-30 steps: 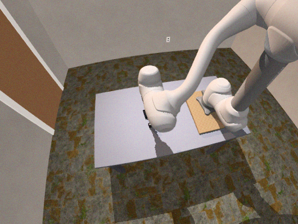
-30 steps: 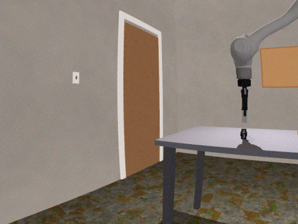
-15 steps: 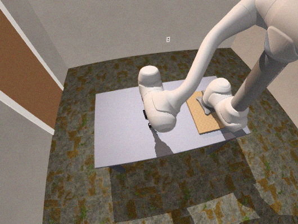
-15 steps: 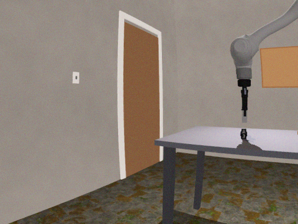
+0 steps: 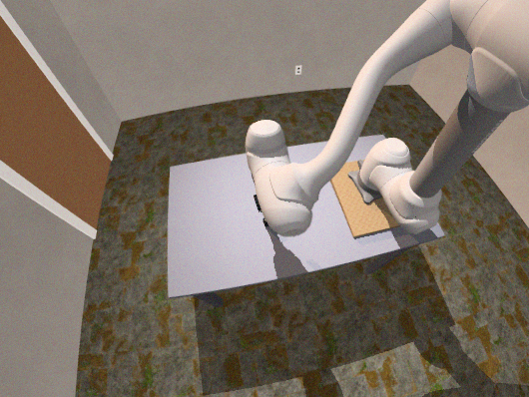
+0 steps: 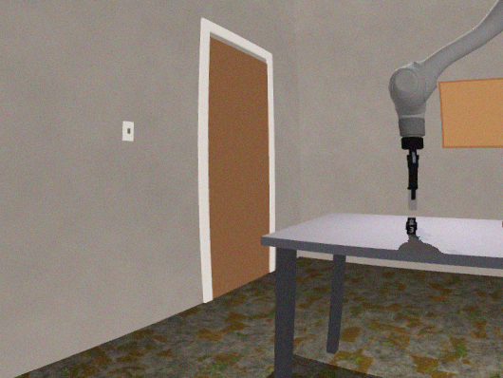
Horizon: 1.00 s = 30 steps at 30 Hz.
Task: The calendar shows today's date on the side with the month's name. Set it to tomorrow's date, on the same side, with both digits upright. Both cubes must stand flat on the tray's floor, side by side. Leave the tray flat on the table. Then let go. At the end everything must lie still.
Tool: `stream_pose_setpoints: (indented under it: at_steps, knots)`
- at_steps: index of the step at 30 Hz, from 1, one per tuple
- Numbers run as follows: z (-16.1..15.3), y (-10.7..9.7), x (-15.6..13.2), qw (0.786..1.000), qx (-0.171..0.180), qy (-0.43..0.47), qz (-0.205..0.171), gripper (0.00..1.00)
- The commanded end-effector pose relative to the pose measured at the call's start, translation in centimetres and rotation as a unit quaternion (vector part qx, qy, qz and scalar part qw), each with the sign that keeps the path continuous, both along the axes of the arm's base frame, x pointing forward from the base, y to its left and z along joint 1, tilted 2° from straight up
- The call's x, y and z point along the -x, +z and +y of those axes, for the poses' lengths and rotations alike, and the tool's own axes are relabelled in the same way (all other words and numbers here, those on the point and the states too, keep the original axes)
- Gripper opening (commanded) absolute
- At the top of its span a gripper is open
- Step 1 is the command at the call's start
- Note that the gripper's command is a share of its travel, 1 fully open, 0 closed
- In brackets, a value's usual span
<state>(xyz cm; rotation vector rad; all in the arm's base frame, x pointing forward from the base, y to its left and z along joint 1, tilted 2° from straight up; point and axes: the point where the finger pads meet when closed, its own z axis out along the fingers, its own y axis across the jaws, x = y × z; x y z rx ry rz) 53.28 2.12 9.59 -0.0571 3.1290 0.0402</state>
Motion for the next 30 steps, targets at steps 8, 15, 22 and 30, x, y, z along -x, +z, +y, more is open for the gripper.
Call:
stream_pose_setpoints:
  at_steps: [8,15,22,30]
  knots:
    - [0.0,-1.6,0.0,1.0,0.0,0.0,0.0,0.28]
    - [0.0,-2.4,0.0,1.0,0.0,0.0,0.0,0.28]
    - [0.1,-3.3,0.0,1.0,0.0,0.0,0.0,0.28]
    - [0.1,-3.8,0.0,1.0,0.0,0.0,0.0,0.28]
